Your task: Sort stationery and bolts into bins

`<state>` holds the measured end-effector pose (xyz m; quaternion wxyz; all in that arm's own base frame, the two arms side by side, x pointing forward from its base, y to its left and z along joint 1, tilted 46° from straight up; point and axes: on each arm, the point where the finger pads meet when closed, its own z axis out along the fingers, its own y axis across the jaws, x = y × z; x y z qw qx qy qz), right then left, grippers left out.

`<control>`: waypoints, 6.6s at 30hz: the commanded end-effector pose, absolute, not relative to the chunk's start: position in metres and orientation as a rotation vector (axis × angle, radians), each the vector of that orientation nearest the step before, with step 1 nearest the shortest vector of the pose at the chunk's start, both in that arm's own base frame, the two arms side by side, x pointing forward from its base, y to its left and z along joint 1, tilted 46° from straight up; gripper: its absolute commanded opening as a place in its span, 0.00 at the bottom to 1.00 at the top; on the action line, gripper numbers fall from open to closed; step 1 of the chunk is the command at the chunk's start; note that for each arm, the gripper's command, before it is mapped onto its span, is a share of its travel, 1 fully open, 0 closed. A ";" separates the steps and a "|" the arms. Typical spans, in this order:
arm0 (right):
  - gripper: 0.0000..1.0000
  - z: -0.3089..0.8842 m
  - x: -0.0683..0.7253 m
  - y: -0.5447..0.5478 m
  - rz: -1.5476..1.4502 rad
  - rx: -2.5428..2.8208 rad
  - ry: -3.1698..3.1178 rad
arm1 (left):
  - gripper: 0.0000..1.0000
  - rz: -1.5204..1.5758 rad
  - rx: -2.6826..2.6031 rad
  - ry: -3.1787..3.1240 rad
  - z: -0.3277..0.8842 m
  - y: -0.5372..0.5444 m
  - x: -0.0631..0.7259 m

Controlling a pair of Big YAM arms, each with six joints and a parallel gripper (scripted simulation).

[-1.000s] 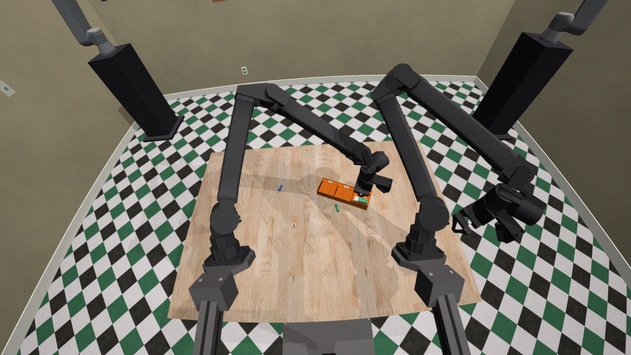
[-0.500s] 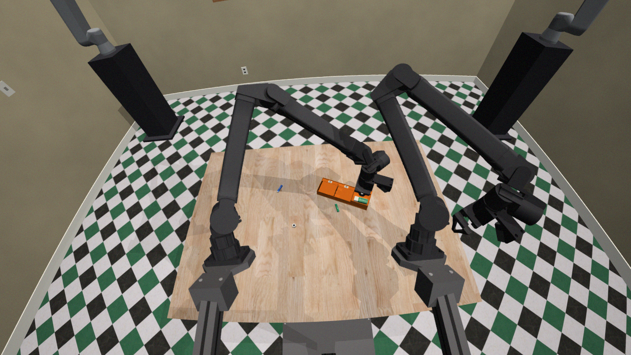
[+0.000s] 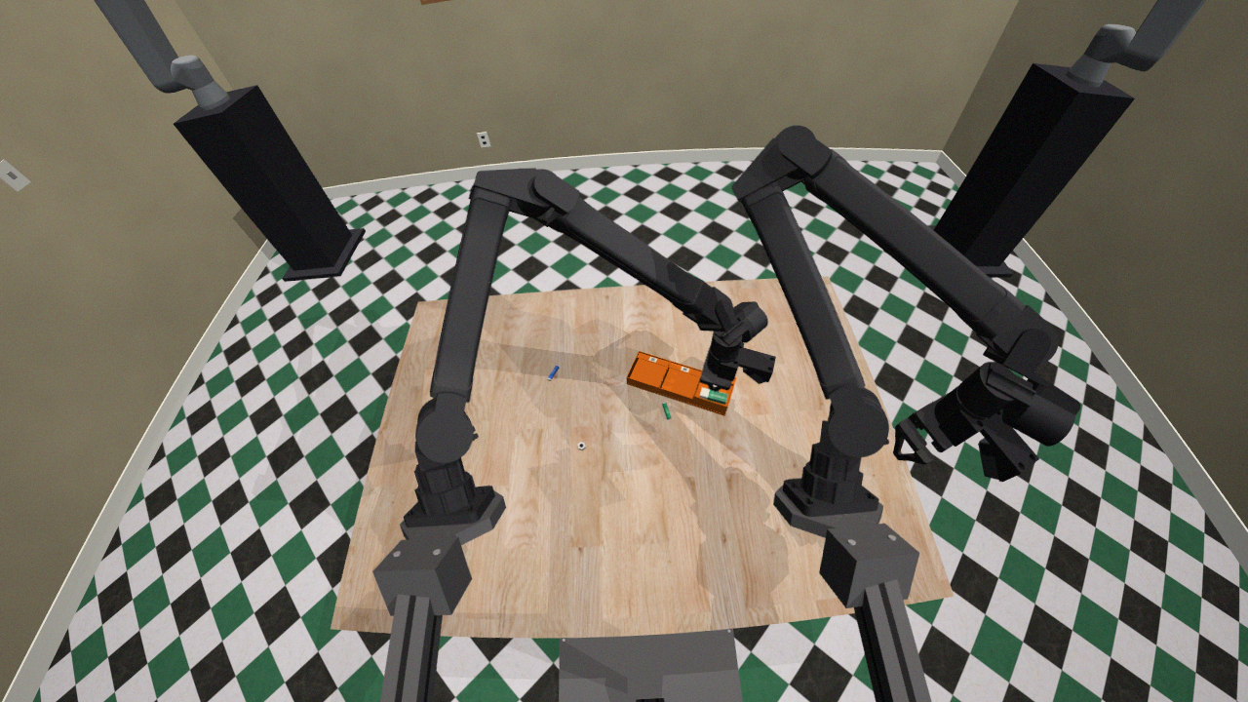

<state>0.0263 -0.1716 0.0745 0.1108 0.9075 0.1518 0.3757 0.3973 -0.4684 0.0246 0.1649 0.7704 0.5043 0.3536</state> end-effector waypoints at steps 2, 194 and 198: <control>1.00 0.083 0.017 -0.183 1.085 2.663 0.419 | 0.10 1.010 2.189 1.436 0.016 -0.473 0.414; 1.00 0.083 0.017 -0.183 1.085 2.663 0.419 | 0.30 0.540 0.960 2.210 -0.006 -0.154 0.295; 1.00 0.083 0.017 -0.183 1.085 2.663 0.419 | 0.30 0.543 0.962 2.213 -0.006 -0.153 0.296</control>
